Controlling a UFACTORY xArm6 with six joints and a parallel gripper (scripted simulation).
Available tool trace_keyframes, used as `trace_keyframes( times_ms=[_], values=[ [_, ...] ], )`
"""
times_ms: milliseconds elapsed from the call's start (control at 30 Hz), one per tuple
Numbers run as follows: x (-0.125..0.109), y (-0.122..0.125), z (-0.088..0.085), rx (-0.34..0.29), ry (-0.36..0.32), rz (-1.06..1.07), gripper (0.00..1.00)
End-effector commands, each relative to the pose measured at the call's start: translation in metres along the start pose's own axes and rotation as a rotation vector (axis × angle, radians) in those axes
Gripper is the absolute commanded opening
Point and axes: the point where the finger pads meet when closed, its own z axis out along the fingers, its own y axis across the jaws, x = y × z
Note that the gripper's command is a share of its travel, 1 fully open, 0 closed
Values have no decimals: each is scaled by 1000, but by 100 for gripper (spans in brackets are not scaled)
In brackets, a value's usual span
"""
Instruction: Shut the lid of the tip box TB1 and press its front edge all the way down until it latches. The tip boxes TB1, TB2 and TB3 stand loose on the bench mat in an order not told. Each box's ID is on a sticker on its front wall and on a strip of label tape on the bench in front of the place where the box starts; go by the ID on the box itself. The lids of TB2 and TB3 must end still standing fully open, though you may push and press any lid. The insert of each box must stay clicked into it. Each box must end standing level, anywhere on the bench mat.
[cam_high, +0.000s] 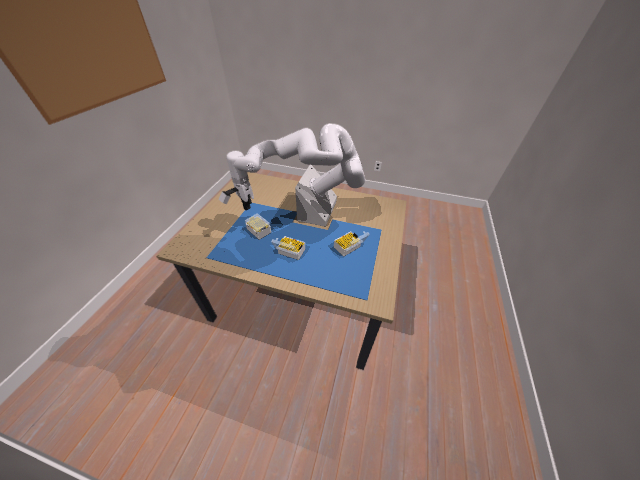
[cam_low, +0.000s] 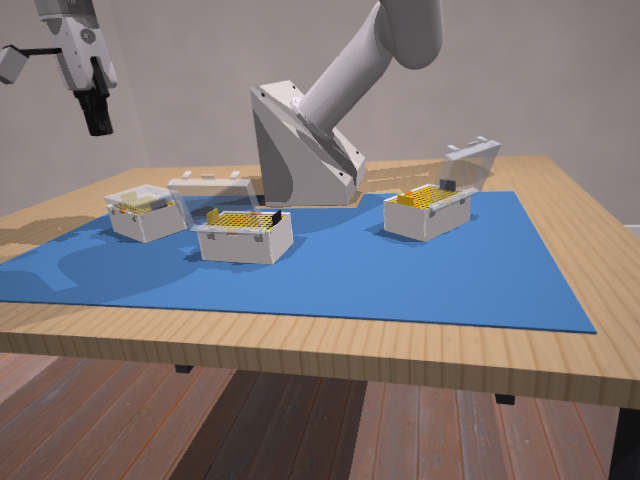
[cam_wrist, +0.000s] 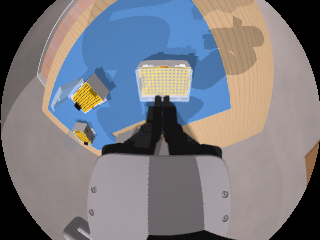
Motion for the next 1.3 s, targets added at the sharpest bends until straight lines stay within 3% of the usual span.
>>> trace_keyframes(
  times_ms=[0, 333, 1267],
  values=[
    [1, 0, -2, -2, 4, -1, 0],
    [1, 0, -2, -2, 4, -1, 0],
    [-47, 0, 48, -2, 4, -1, 0]
  ],
)
